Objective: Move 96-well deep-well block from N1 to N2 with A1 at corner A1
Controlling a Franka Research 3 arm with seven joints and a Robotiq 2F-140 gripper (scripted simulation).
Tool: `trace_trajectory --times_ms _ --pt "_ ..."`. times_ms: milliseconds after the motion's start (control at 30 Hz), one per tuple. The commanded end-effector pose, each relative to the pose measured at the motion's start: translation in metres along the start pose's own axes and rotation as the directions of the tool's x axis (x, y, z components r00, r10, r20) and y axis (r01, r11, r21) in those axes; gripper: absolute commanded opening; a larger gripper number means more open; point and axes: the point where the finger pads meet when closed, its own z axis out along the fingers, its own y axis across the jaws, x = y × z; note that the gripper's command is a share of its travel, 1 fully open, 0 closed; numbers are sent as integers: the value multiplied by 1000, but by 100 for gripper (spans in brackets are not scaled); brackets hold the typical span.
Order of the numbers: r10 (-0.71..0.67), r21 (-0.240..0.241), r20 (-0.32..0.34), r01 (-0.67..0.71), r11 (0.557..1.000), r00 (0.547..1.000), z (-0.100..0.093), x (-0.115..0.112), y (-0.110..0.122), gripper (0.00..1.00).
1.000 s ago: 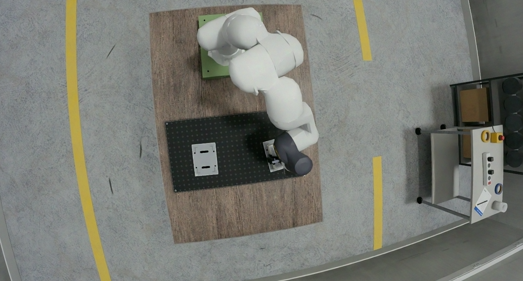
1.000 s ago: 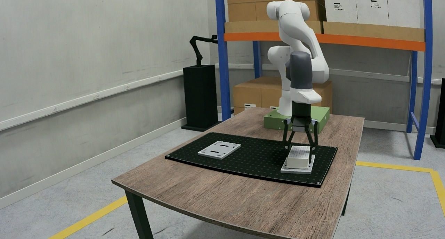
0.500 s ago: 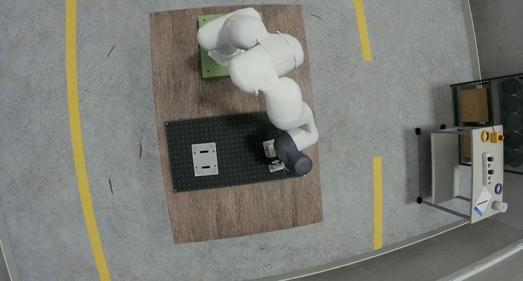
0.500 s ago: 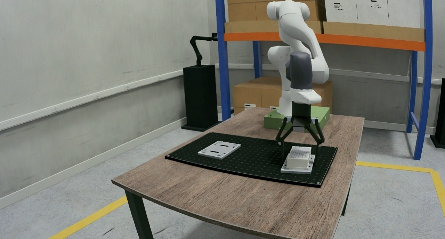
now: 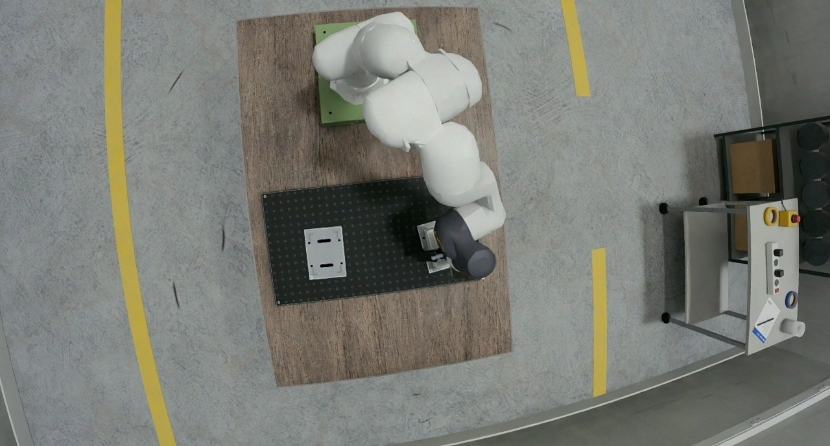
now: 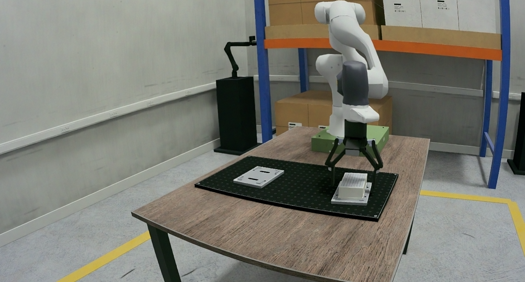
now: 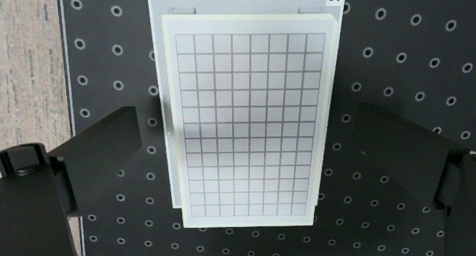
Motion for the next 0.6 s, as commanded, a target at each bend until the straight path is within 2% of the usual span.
trace_trajectory --times_ms 0,433,567 --pt "6 0 -2 -6 1000 1000 -3 1 0 100" --pt "6 0 -2 -6 1000 1000 -37 1 0 100" --pt "6 0 -2 -6 1000 1000 -43 1 0 100"
